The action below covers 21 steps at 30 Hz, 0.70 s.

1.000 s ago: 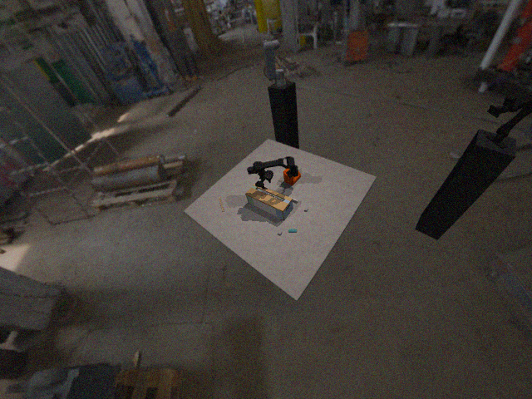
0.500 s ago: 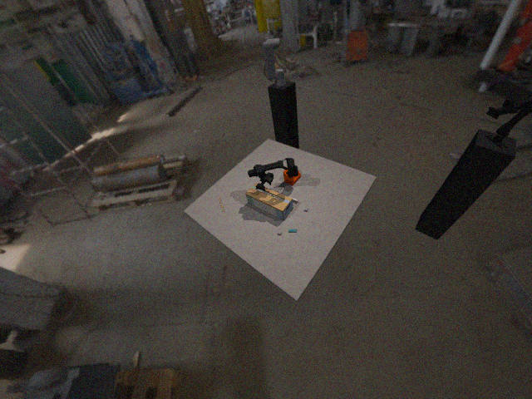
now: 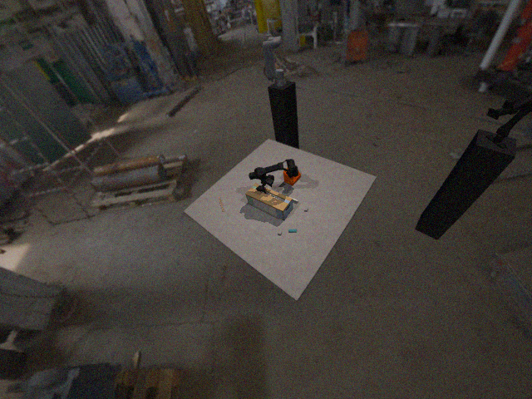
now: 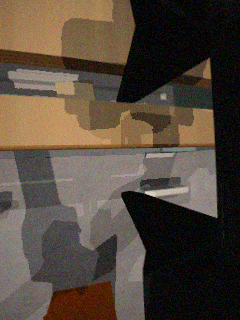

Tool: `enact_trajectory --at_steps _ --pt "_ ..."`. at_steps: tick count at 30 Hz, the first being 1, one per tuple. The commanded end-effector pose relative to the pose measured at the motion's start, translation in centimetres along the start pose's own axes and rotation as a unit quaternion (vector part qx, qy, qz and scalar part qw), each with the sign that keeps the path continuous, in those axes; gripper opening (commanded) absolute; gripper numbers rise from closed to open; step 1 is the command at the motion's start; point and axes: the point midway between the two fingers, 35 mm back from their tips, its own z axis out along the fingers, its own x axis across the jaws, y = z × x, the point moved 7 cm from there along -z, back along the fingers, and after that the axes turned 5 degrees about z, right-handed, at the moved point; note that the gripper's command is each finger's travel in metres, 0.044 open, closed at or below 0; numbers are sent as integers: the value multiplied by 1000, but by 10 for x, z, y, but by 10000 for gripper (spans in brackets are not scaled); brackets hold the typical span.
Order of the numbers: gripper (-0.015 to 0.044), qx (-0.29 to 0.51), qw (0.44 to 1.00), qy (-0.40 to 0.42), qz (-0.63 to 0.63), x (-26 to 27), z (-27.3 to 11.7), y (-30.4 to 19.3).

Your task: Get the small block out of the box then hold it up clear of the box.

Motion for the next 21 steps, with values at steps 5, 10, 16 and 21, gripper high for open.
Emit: enact_trajectory --at_steps 5,10,16,21 --pt "400 -5 1000 2 6 2 16 1" --pt "400 -5 1000 2 7 3 21 1" --pt "400 -2 1000 2 3 1 17 1" --pt "400 -2 1000 2 3 2 20 12"
